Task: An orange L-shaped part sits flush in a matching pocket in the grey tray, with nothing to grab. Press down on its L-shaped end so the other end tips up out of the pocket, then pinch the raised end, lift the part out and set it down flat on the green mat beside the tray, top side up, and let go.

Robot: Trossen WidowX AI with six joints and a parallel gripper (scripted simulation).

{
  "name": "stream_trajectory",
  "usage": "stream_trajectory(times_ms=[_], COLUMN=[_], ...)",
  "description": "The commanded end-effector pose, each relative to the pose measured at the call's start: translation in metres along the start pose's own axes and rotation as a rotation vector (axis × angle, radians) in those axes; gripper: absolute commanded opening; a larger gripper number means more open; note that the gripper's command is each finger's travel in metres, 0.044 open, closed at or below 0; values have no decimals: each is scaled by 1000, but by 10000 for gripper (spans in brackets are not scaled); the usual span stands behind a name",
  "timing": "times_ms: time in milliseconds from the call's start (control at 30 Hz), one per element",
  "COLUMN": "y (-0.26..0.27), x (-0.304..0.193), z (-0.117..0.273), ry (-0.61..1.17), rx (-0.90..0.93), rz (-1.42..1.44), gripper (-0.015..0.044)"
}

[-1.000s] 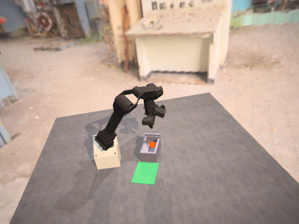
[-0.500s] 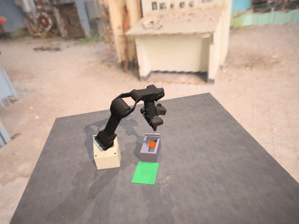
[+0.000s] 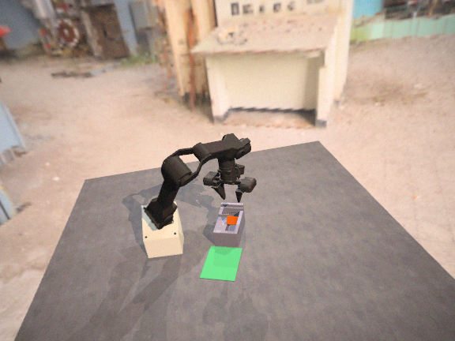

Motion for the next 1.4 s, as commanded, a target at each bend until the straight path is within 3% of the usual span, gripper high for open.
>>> stream_trajectory(times_ms=[0,1367], y=[0,-1], x=[-16,-17], z=[-4,-70], ry=[21,22], rx=[6,5], rz=[238,237], gripper=[280,280])
Point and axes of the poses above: the point midway between the two fingers, 35 mm back from their tips, its own z axis back along the fingers, its own y axis across the jaws, x = y × z, the point moved 4 cm from there along z, back along the fingers, and after that the axes turned 3 degrees about z, right-handed, at the moved point
